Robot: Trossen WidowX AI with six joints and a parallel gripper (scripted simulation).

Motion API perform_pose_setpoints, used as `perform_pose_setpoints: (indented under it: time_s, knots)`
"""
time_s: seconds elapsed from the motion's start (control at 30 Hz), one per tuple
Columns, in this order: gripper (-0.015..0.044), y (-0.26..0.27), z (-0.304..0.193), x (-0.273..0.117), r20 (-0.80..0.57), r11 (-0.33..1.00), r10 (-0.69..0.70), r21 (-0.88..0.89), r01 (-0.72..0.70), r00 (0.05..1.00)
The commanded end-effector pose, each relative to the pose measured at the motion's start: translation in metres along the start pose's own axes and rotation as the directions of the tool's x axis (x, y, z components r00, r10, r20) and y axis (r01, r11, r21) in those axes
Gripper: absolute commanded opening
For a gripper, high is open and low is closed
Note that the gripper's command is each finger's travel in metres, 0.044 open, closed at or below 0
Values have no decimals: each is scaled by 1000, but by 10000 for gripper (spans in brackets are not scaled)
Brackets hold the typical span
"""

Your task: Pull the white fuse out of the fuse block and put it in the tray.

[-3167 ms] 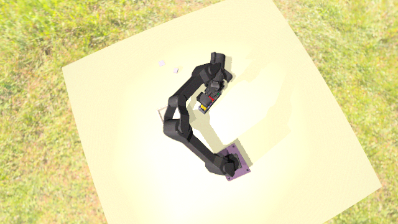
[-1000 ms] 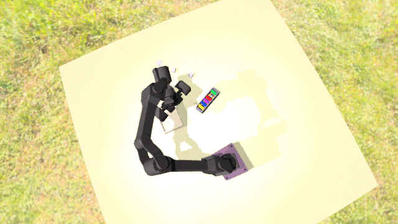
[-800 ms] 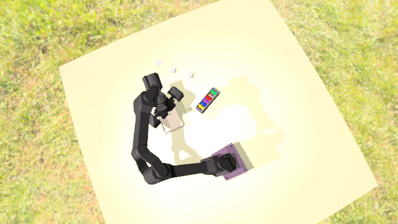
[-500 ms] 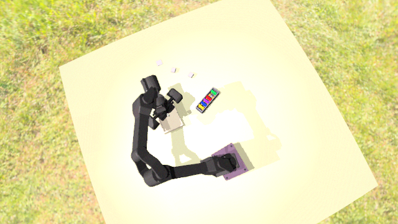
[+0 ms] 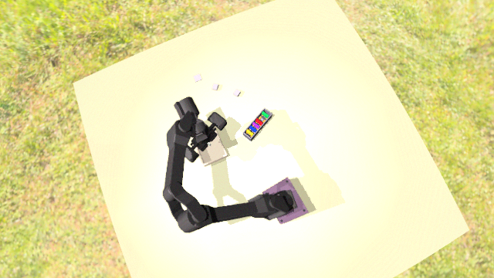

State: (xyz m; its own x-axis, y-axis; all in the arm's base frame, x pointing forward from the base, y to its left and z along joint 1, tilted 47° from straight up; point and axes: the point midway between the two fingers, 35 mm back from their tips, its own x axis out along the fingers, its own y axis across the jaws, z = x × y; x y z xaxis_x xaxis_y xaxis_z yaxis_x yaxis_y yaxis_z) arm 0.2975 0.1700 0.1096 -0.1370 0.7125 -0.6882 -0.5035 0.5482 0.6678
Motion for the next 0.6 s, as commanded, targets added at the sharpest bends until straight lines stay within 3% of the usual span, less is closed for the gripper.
perform_pose_setpoints:
  time_s: [0.0, 0.23, 0.57]
  knots:
    - [0, 1, -1, 8, -2, 1000, 5, 2, -5, 1000]
    - [0, 1, -1, 15, -1, 1000, 6, 2, -6, 1000]
    - [262, 1, -1, 11, -1, 1000, 2, -1, -2, 1000]
